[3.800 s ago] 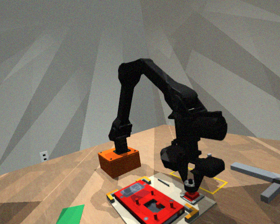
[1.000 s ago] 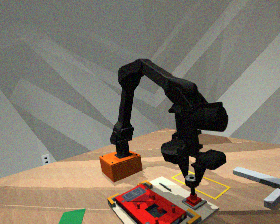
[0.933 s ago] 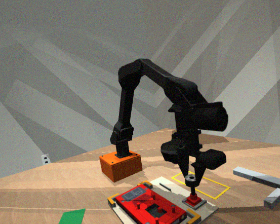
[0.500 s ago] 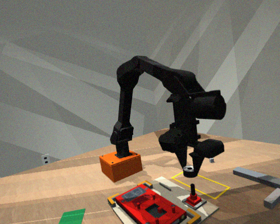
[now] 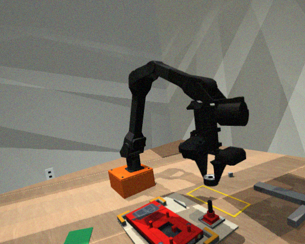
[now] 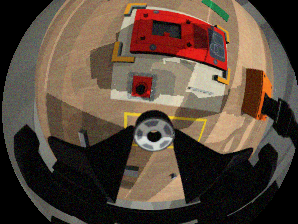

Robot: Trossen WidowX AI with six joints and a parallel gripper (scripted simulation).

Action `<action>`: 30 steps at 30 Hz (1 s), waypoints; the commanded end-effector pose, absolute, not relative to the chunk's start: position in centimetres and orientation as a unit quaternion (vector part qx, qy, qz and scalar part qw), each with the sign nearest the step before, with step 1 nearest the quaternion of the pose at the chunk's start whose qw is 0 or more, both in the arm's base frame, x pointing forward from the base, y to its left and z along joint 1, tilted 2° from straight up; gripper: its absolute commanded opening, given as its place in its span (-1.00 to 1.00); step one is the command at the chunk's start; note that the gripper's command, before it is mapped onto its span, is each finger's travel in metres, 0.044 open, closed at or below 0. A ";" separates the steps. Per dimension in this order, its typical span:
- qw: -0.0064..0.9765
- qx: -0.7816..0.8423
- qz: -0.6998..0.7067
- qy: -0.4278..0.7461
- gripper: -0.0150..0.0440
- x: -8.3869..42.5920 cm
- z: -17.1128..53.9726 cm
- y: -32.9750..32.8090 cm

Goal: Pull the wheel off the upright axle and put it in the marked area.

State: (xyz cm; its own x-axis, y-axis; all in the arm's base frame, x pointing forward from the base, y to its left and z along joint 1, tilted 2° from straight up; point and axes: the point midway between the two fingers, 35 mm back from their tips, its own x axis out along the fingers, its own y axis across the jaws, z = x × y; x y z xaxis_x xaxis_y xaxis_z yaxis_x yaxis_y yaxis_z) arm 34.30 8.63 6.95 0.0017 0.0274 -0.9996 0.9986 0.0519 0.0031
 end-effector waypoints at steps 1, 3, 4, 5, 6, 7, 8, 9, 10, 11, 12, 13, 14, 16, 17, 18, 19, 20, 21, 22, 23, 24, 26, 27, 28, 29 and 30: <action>0.508 0.498 -0.476 0.517 -0.49 33.5 7.3 9.9; 0.508 0.498 -0.476 0.518 -0.49 33.1 7.4 10.5; 0.507 0.498 -0.476 0.518 -0.49 32.9 7.4 10.8; 0.507 0.498 -0.476 0.518 -0.49 32.7 7.5 11.1; 0.507 0.498 -0.476 0.518 -0.49 32.5 7.5 11.4; 0.507 0.498 -0.475 0.518 -0.49 32.3 7.5 11.7; 0.507 0.499 -0.475 0.518 -0.49 32.1 7.6 12.0; 0.507 0.499 -0.475 0.518 -0.49 31.8 7.6 12.3; 0.507 0.499 -0.475 0.518 -0.49 31.6 7.6 12.5; 0.507 0.499 -0.475 0.518 -0.49 31.4 7.7 12.8; 0.507 0.499 -0.475 0.518 -0.49 31.2 7.7 13.1; 0.507 0.499 -0.474 0.518 -0.49 30.9 7.7 13.3; 0.507 0.499 -0.474 0.519 -0.49 30.7 7.8 13.6; 0.507 0.499 -0.474 0.519 -0.49 30.2 7.8 14.1; 0.507 0.499 -0.474 0.519 -0.49 30.0 7.8 14.4; 0.507 0.500 -0.474 0.519 -0.49 29.8 7.9 14.6; 0.507 0.500 -0.474 0.519 -0.49 29.7 7.9 14.7; 0.507 0.500 -0.473 0.519 -0.49 29.6 7.9 14.7; 0.507 0.500 -0.473 0.519 -0.49 29.6 7.8 14.7; 0.507 0.500 -0.473 0.519 -0.49 29.6 7.7 14.8; 0.507 0.500 -0.473 0.519 -0.49 29.6 7.6 14.8; 0.507 0.500 -0.473 0.519 -0.49 29.7 7.4 14.8; 0.507 0.500 -0.473 0.519 -0.49 29.7 6.8 14.8; 0.507 0.500 -0.473 0.519 -0.49 29.7 6.5 14.8; 0.507 0.500 -0.473 0.519 -0.49 29.7 6.3 14.8; 0.507 0.500 -0.474 0.519 -0.49 29.7 6.0 14.8; 0.507 0.500 -0.474 0.519 -0.49 29.7 5.9 14.8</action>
State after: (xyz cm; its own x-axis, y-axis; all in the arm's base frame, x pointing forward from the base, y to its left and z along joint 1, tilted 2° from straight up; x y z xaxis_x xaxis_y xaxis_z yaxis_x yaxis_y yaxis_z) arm 29.78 14.78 6.73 0.0192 0.0392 -0.9990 0.9982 0.0554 0.0213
